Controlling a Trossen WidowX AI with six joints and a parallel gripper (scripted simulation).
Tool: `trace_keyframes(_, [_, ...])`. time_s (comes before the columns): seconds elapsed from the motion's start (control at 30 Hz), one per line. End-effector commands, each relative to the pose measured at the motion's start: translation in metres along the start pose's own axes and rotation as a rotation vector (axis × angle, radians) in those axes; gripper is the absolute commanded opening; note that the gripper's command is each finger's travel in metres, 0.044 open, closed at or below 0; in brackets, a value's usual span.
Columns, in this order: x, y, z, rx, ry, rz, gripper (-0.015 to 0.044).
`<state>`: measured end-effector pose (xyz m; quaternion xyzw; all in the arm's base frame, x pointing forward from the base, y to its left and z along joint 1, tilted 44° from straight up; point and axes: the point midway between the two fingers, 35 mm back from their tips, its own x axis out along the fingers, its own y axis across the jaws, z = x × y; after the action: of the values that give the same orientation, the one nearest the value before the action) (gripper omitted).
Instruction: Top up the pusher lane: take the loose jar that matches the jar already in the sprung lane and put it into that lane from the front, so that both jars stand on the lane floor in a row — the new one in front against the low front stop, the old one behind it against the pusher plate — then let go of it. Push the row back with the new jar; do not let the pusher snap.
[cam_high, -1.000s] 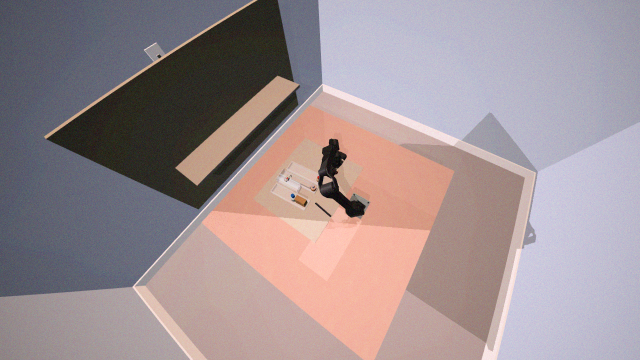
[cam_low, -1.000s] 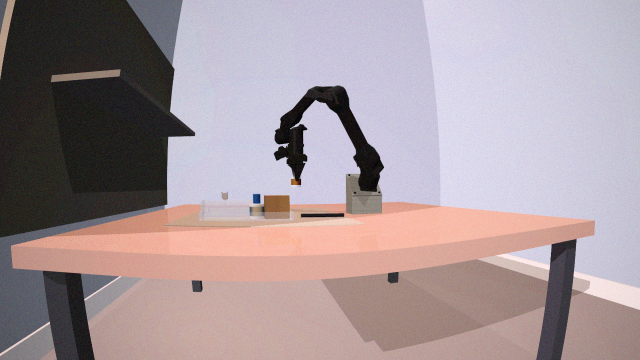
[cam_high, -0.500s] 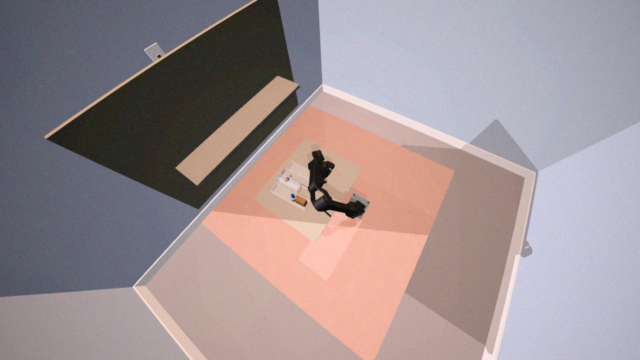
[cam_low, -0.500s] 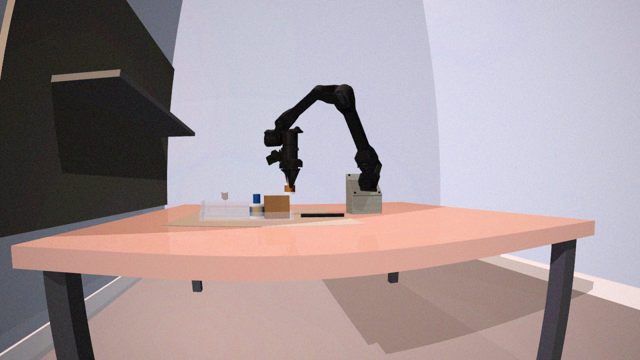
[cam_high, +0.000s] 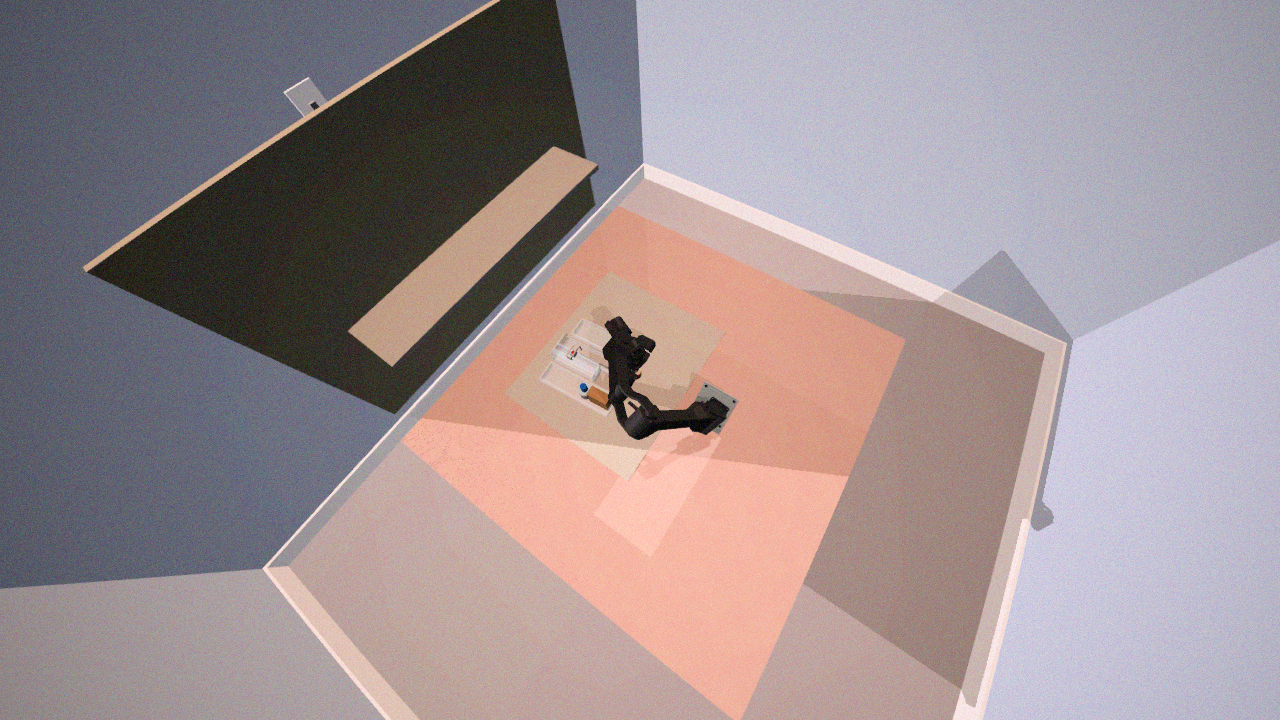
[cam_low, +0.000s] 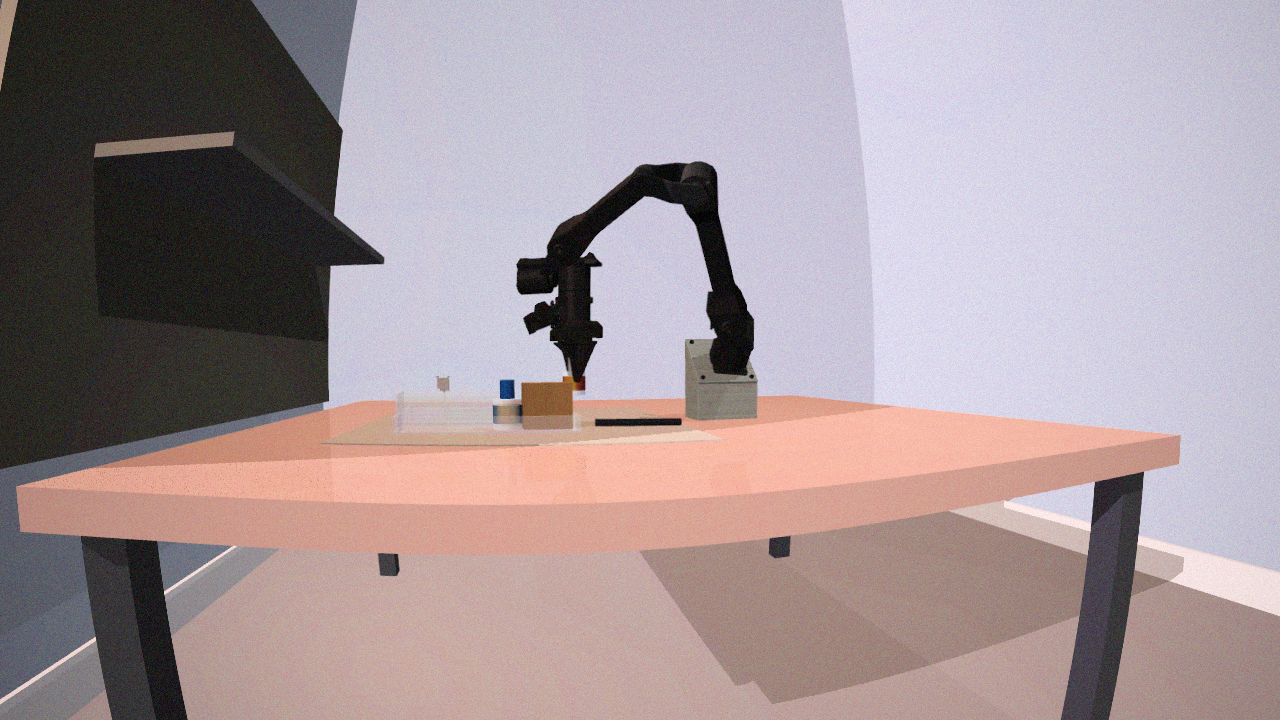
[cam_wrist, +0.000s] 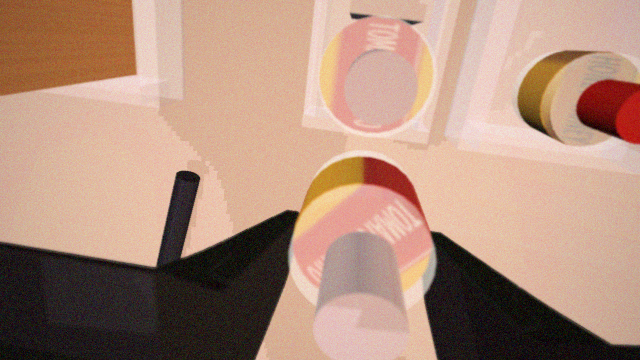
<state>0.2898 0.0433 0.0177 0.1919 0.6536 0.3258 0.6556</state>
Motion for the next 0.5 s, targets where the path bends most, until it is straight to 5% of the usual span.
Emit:
trace_keyframes(0.0, [0.01, 0.001, -0.001, 0.007, -0.003, 0.007, 0.0])
trace_keyframes(0.47, [0.021, 0.002, 0.001, 0.006, -0.003, 0.008, 0.0])
